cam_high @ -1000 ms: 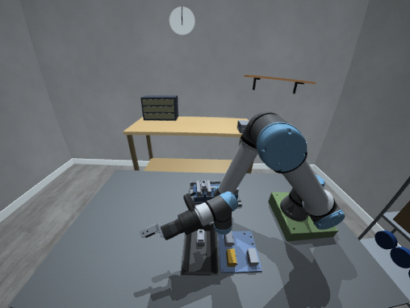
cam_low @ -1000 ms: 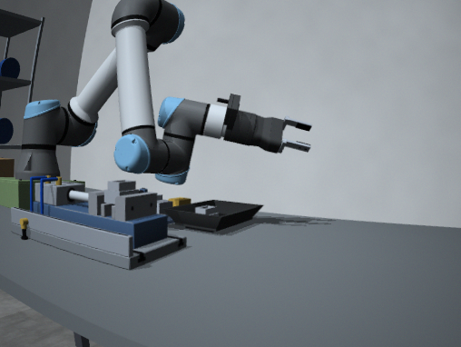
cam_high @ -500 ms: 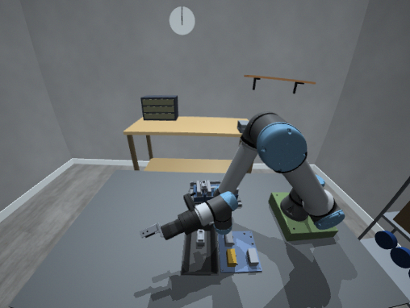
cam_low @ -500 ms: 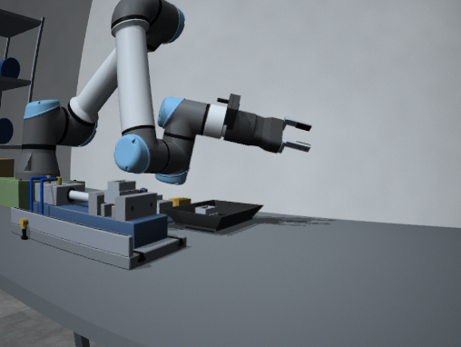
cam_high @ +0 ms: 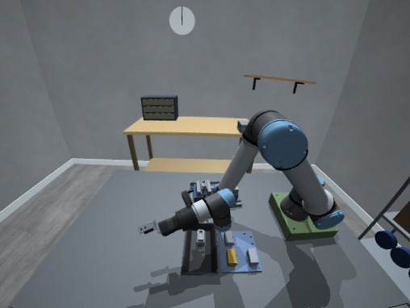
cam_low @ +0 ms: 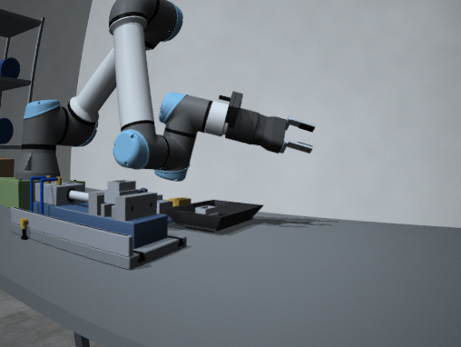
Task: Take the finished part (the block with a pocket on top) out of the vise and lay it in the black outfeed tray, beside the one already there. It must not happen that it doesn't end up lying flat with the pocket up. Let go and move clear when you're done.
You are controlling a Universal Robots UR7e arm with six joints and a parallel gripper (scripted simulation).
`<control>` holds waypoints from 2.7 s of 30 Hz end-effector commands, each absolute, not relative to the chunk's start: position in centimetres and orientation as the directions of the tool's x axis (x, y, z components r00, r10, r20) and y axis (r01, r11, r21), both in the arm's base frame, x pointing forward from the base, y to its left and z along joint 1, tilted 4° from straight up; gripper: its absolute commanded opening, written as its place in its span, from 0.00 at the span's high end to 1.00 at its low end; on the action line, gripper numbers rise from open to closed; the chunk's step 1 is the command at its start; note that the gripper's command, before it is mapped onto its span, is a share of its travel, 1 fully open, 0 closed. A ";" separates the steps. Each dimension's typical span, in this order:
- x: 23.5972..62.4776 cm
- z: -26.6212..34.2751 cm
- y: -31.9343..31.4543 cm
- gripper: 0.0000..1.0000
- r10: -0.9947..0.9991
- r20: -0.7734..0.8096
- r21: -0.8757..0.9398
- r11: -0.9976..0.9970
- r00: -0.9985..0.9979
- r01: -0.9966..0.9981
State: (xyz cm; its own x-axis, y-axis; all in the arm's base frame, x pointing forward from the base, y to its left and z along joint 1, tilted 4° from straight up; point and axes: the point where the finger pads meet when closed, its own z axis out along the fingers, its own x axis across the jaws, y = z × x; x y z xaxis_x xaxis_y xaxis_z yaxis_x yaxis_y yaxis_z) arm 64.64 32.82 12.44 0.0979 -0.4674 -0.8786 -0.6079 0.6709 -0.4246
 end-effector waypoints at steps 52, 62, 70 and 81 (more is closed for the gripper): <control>64.8 7.3 0.3 0.00 -0.391 -0.349 -0.079 0.918 -0.851 -0.389; 57.9 8.4 -4.9 0.00 -0.318 -0.138 -0.010 0.947 -0.938 -0.320; 54.7 9.2 -6.6 0.00 -0.289 -0.048 0.019 0.957 -0.956 -0.291; 51.6 10.1 -7.9 0.00 -0.266 0.032 0.045 0.963 -0.963 -0.264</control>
